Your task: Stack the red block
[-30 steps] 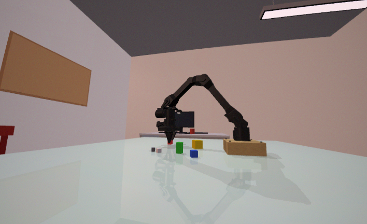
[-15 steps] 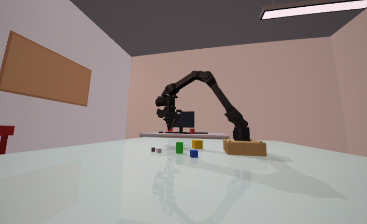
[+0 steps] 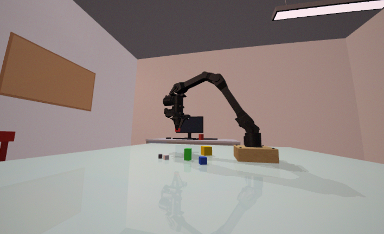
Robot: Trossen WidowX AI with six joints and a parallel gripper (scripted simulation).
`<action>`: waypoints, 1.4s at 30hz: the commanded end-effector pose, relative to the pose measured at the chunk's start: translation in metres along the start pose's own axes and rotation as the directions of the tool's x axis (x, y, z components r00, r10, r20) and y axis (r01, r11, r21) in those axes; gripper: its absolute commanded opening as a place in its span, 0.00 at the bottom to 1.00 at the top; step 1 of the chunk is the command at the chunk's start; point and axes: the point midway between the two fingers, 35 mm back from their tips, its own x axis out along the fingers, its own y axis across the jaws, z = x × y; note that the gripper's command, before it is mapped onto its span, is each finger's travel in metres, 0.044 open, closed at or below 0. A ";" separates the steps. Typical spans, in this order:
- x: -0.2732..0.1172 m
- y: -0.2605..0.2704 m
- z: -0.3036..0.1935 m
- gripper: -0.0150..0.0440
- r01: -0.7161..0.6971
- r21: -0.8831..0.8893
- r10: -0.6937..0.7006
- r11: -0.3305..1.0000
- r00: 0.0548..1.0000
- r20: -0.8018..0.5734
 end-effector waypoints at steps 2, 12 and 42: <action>-0.004 0.023 -0.006 0.25 -0.005 -0.001 0.005 1.000 1.000 0.002; -0.007 0.089 -0.033 0.25 -0.011 -0.001 0.011 1.000 1.000 -0.001; 0.000 0.203 -0.151 0.25 -0.023 -0.001 0.023 1.000 1.000 -0.012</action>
